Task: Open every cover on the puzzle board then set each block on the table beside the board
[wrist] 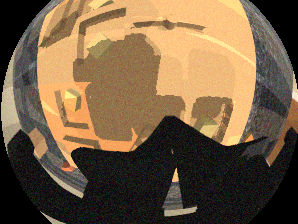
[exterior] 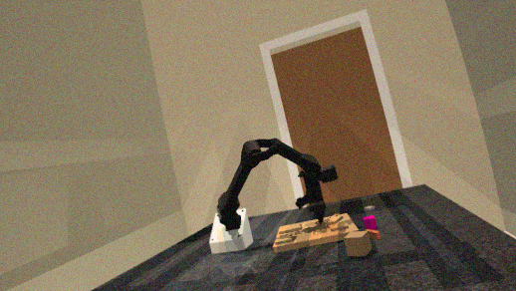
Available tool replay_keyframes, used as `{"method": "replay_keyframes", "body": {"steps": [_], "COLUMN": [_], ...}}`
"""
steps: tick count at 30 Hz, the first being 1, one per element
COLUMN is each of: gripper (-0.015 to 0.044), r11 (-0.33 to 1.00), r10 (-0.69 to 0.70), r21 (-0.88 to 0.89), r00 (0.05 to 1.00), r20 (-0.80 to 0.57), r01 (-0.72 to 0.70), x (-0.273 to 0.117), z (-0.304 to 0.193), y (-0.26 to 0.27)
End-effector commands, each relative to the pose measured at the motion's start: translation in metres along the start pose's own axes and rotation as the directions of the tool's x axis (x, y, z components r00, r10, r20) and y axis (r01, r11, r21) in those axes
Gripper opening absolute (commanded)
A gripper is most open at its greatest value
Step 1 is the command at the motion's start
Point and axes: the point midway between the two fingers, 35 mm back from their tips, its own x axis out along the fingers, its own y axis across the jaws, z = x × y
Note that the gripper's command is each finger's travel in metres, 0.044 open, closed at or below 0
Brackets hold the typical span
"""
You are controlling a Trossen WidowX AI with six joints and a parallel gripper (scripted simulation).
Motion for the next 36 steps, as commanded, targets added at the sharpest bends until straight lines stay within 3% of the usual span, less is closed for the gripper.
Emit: {"method": "replay_keyframes", "body": {"steps": [1,36], "gripper": [0.0,0.0], "r11": [1.0,1.0], "r10": [0.004,0.005], "r21": [-0.005,-0.004], "r00": [1.0,1.0], "r20": [-0.004,-0.005], "r01": [-0.004,-0.005], "x": [-0.001,-0.002], "z": [-0.003,-0.033], "y": [0.004,0.029]}}
